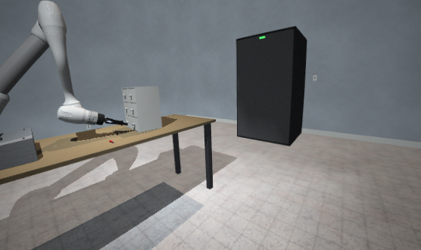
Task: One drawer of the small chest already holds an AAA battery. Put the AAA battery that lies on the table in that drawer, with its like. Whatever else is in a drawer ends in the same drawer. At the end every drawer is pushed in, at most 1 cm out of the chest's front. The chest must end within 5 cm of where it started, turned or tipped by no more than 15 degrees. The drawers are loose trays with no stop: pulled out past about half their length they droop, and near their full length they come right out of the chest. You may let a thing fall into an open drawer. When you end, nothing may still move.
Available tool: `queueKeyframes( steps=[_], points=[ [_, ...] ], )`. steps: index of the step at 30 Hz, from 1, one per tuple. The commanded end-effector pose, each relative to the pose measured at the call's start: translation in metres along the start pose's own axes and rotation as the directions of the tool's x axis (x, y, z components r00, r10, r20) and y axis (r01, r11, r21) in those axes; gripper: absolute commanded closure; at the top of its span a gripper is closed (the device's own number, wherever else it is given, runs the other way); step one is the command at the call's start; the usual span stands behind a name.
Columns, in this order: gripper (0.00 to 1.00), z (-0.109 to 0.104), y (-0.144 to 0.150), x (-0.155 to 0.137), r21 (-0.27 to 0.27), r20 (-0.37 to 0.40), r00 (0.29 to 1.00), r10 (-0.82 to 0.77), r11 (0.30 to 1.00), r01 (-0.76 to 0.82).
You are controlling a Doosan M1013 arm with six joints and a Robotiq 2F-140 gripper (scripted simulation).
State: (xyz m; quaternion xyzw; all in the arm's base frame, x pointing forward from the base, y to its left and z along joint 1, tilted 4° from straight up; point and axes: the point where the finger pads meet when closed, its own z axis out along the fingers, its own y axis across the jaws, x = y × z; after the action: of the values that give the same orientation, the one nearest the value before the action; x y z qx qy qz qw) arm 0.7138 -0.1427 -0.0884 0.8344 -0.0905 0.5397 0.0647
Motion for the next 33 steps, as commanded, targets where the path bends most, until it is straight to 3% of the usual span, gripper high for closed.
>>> queueKeyframes(
  steps=[1, 8, 16, 19, 25, 33],
  points=[
    [1.0, -0.009, 0.0, -0.003, 0.0, 0.0, 1.0, 0.0, 1.0, 0.0],
    [1.0, -0.039, 0.0, -0.014, 0.0, 0.0, 1.0, 0.0, 1.0, 0.0],
    [1.0, -0.043, 0.0, -0.014, 0.0, 0.0, 1.0, 0.0, 1.0, 0.0],
    [1.0, -0.054, 0.0, -0.004, 0.0, 0.0, 1.0, 0.0, 1.0, 0.0],
    [1.0, -0.1, 0.0, 0.037, 0.0, 0.0, 1.0, 0.0, 1.0, 0.0],
    [1.0, -0.121, 0.0, 0.056, 0.0, 0.0, 1.0, 0.0, 1.0, 0.0]
  ],
)
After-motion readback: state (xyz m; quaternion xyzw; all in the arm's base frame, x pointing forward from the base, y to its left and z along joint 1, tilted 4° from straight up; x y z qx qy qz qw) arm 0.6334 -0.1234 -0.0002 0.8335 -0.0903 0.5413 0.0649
